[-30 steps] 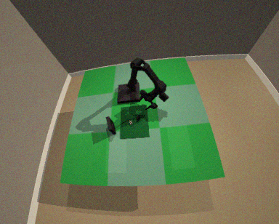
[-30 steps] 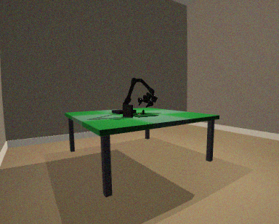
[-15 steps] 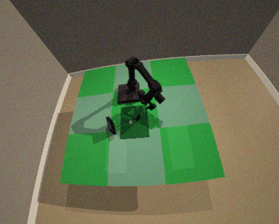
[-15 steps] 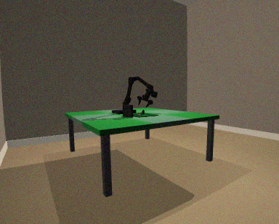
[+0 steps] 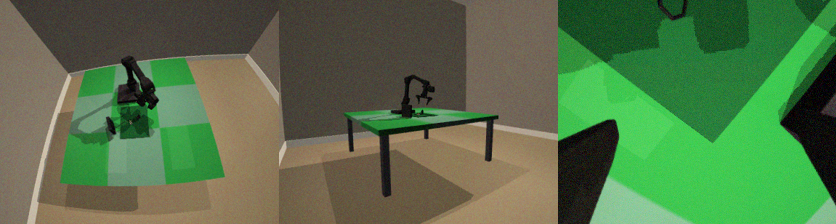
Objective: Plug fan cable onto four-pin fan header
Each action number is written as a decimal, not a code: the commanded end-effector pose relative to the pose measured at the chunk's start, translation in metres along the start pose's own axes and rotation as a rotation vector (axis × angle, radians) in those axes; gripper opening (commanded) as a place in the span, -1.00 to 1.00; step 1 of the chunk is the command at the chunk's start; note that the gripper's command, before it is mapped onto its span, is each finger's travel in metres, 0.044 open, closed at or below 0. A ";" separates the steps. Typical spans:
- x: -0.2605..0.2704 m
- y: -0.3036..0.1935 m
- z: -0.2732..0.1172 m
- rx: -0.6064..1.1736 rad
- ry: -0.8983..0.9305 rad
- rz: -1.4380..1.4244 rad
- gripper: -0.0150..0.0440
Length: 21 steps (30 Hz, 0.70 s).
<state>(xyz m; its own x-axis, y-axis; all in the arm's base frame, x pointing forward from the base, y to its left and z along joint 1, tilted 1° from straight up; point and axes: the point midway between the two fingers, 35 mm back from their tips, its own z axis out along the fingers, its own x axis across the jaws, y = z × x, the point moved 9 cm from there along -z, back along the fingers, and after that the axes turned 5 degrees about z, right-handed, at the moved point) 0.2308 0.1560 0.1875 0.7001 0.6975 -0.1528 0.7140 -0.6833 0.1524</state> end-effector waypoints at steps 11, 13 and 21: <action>-0.006 0.019 -0.017 0.122 0.122 -0.057 1.00; -0.005 0.021 -0.018 0.122 0.124 -0.057 1.00; -0.002 0.111 -0.046 0.133 0.162 -0.028 1.00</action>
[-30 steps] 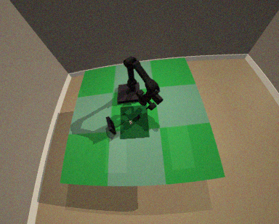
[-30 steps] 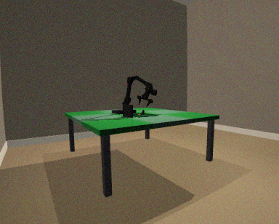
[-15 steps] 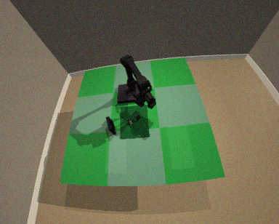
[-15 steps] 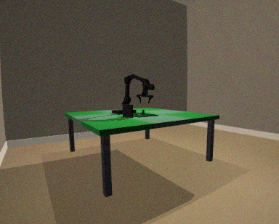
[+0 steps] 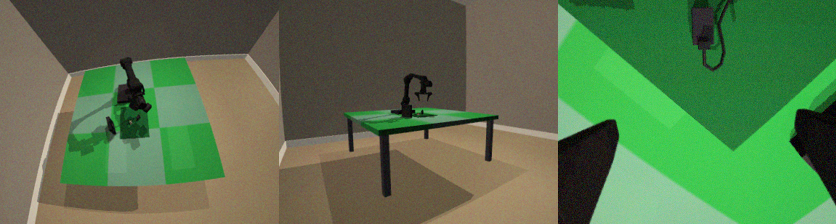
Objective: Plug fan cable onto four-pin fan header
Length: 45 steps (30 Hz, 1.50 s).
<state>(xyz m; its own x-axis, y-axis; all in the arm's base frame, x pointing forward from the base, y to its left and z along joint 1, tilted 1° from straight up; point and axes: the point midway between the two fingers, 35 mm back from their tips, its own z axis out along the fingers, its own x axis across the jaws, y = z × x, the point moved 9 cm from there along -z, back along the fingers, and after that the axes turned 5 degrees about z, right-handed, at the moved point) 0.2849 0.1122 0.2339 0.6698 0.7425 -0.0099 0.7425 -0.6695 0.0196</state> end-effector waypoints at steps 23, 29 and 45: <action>-0.003 0.049 0.078 0.003 0.013 0.016 1.00; -0.002 0.049 0.085 0.003 0.013 0.016 1.00; -0.002 0.049 0.111 0.003 0.013 0.016 1.00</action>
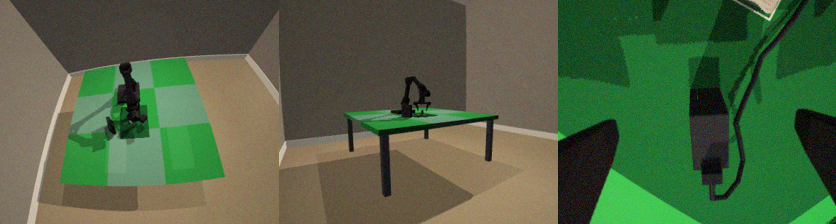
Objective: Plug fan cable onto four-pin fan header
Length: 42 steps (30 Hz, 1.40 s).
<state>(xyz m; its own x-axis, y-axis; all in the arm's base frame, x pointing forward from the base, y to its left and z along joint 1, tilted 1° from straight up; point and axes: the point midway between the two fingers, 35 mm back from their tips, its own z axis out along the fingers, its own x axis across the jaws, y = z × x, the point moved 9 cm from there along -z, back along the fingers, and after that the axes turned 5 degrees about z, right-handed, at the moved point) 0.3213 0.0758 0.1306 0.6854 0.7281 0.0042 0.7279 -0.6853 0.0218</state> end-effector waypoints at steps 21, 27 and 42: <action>-0.001 -0.001 0.021 0.002 -0.003 0.000 0.38; -0.001 -0.001 0.021 0.002 -0.003 0.000 -0.09; 0.000 0.000 -0.018 0.004 -0.001 -0.004 -0.49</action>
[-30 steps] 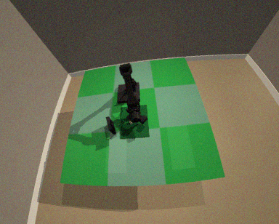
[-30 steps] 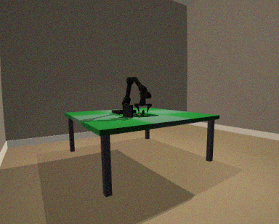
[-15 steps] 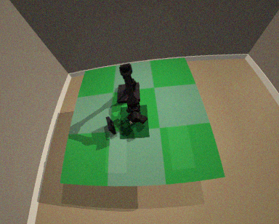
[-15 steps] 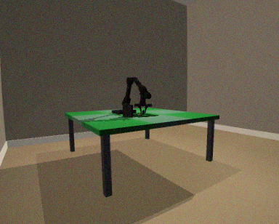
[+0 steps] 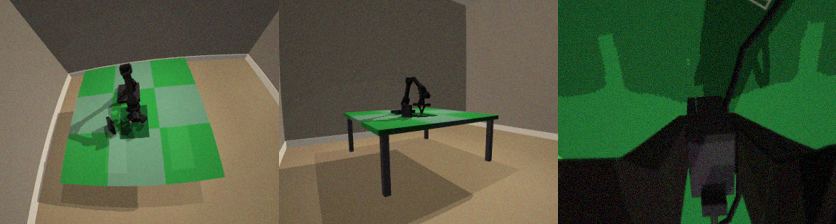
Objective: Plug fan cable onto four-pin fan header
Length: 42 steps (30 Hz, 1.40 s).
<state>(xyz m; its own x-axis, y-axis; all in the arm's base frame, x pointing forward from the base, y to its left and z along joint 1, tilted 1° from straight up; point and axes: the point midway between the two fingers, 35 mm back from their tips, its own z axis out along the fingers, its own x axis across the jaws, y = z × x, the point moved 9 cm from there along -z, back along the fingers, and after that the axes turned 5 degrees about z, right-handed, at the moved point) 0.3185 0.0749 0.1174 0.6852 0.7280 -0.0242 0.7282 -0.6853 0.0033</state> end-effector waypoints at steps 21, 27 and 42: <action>-0.006 0.028 -0.042 -0.022 0.023 -0.435 -0.49; -0.010 0.041 -0.042 -0.026 0.020 -0.641 -0.49; -0.021 0.068 -0.040 -0.032 0.012 -1.071 -0.49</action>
<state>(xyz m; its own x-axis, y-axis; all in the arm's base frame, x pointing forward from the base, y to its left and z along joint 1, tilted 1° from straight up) 0.3512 0.0167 0.1580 -0.2545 0.9669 -0.0186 0.9670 0.2548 0.0101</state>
